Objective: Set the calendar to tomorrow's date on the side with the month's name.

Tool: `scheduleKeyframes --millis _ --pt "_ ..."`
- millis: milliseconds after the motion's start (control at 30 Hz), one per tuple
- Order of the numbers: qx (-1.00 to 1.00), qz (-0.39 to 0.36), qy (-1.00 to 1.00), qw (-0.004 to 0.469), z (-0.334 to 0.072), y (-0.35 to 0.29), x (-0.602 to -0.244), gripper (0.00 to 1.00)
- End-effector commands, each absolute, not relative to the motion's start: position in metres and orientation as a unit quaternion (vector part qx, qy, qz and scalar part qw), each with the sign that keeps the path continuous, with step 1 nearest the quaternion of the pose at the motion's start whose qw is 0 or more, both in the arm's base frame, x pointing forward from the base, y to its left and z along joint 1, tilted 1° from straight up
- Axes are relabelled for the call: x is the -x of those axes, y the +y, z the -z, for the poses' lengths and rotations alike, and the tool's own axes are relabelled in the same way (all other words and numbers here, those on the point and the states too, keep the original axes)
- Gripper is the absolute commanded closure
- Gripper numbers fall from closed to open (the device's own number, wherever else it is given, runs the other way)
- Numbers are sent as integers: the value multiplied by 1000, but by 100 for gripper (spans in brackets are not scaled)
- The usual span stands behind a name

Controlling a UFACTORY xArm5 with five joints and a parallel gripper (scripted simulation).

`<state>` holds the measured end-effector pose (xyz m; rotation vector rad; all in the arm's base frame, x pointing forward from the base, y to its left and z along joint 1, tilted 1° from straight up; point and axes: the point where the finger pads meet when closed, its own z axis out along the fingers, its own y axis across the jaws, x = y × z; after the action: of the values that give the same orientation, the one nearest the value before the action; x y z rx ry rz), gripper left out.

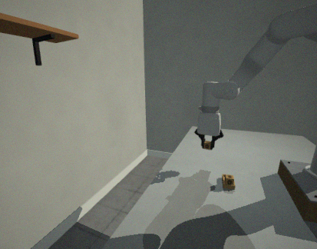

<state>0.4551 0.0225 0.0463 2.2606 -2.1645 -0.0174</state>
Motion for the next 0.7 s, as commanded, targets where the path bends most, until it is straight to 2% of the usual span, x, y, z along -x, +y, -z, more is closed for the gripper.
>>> scheduleKeyframes --millis 0,300,667 --pt "-722 4 -692 4 -47 22 -457 71" --pt "-722 4 -692 4 -35 23 -457 71" --pt "-722 4 -692 4 16 21 -458 71"
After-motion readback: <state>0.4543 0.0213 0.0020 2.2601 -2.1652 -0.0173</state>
